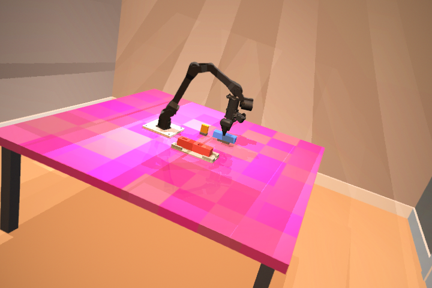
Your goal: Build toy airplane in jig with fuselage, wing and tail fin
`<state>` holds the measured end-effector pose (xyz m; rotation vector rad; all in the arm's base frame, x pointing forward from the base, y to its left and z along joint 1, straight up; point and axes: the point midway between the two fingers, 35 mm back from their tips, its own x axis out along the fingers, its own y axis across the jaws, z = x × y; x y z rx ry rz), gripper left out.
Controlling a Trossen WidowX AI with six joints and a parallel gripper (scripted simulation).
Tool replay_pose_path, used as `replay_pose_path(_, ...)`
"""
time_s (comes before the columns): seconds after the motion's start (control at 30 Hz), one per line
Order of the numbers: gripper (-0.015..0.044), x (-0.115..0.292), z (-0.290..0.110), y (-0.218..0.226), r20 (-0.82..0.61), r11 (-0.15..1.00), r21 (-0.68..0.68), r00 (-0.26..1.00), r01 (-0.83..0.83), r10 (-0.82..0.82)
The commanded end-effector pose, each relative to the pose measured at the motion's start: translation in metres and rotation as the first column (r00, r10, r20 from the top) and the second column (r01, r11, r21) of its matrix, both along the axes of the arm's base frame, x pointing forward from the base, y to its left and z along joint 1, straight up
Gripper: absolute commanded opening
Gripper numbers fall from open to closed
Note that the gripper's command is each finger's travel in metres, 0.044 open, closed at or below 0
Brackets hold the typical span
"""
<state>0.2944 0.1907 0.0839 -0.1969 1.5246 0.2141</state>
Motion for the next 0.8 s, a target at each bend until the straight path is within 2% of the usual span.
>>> replay_pose_path(0.0, 0.0440, -0.001, -0.010, 0.000, -0.009, 1.000, -0.003, 1.000, 0.006, -0.006)
replay_pose_path(0.47, 0.0440, -0.002, -0.030, -0.001, -0.009, 1.000, -0.003, 1.000, 0.006, -0.006)
replay_pose_path(0.77, 0.0204, -0.002, -0.030, -0.001, -0.009, 1.000, -0.003, 1.000, 0.006, -0.006)
